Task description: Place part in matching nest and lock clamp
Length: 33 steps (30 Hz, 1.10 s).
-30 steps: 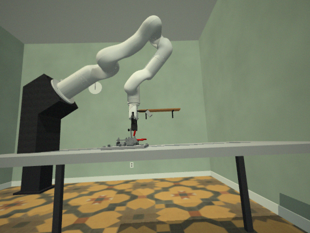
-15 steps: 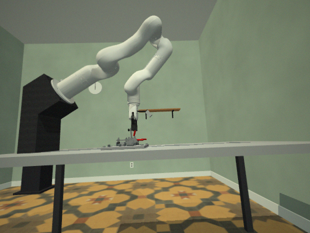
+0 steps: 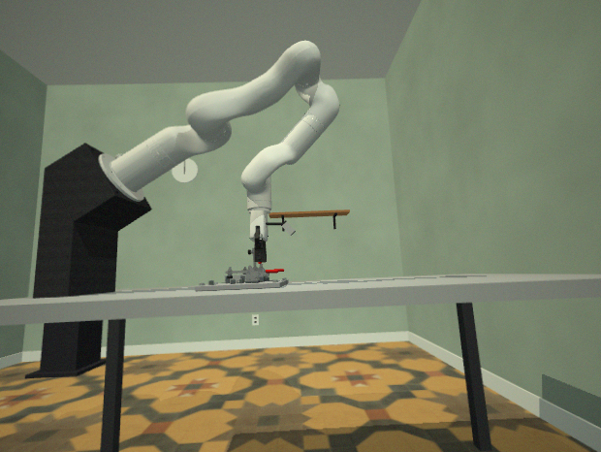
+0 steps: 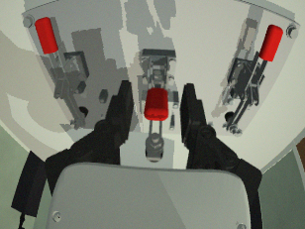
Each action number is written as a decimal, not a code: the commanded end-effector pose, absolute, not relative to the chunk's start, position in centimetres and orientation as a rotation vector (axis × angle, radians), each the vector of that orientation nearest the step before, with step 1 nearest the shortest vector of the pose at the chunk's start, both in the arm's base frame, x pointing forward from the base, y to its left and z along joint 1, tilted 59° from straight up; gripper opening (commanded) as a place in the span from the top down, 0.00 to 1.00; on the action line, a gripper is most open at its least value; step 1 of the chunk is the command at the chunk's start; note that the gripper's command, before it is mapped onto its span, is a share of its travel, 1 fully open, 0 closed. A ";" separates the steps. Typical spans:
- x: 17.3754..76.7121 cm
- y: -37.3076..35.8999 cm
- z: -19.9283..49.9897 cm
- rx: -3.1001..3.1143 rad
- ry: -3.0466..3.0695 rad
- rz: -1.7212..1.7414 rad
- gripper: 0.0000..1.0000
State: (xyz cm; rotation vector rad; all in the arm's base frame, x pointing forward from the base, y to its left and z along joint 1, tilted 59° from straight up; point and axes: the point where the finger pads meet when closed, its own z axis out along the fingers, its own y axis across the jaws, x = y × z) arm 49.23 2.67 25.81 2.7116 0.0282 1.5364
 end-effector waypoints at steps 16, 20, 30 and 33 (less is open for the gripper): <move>49.9 2.7 25.4 2.711 0.028 1.537 0.53; 49.9 2.7 25.4 2.711 0.028 1.537 1.00; 49.9 2.7 25.4 2.711 0.028 1.537 1.00; 49.9 2.7 25.4 2.711 0.028 1.537 1.00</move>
